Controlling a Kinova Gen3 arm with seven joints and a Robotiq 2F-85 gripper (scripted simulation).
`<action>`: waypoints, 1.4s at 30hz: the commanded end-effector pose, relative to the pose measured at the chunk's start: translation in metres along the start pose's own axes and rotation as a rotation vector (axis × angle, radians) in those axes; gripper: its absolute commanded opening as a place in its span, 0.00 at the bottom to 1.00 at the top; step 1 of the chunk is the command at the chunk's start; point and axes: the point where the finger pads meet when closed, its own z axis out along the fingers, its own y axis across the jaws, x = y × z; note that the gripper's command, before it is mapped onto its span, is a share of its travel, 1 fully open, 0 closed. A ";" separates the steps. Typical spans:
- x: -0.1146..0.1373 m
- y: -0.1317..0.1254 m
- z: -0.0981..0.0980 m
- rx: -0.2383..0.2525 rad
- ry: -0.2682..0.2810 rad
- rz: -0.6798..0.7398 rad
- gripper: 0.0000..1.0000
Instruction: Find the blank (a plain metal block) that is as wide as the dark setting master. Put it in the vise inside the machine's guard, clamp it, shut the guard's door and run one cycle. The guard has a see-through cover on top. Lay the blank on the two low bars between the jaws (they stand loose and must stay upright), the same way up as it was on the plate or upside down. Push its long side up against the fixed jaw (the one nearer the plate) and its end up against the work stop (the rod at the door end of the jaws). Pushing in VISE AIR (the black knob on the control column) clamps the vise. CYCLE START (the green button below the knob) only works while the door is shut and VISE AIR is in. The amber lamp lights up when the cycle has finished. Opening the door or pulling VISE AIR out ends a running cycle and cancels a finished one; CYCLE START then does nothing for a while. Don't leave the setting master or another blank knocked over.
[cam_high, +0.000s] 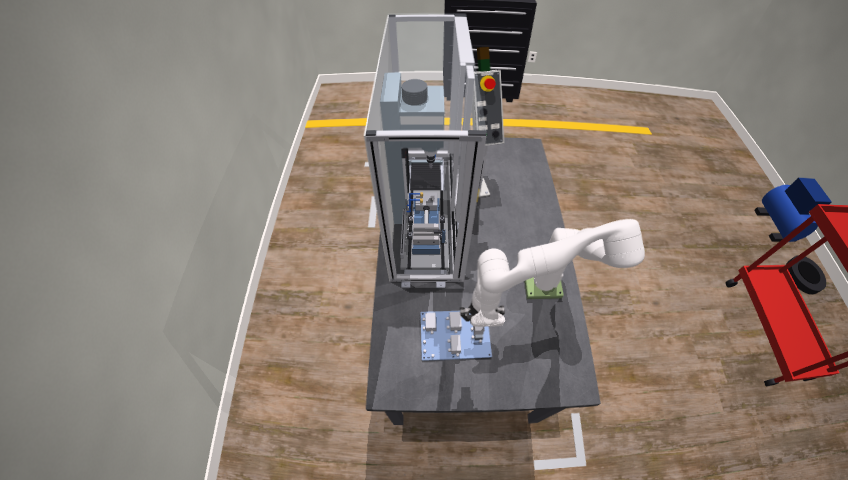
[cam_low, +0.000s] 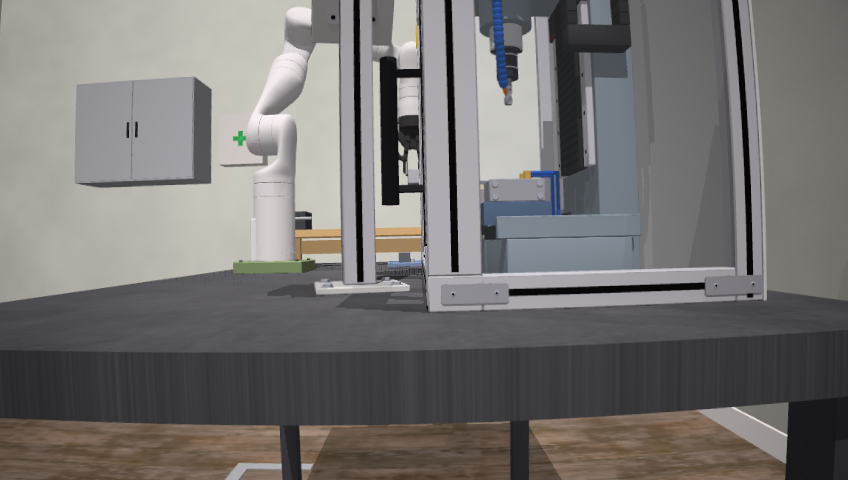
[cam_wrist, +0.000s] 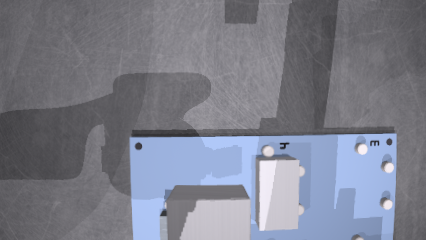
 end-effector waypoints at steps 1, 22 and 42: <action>0.000 -0.010 -0.001 -0.001 0.001 0.000 0.10; 0.004 -0.100 0.000 -0.001 0.001 0.000 0.10; 0.005 -0.114 0.000 0.000 0.001 0.000 0.10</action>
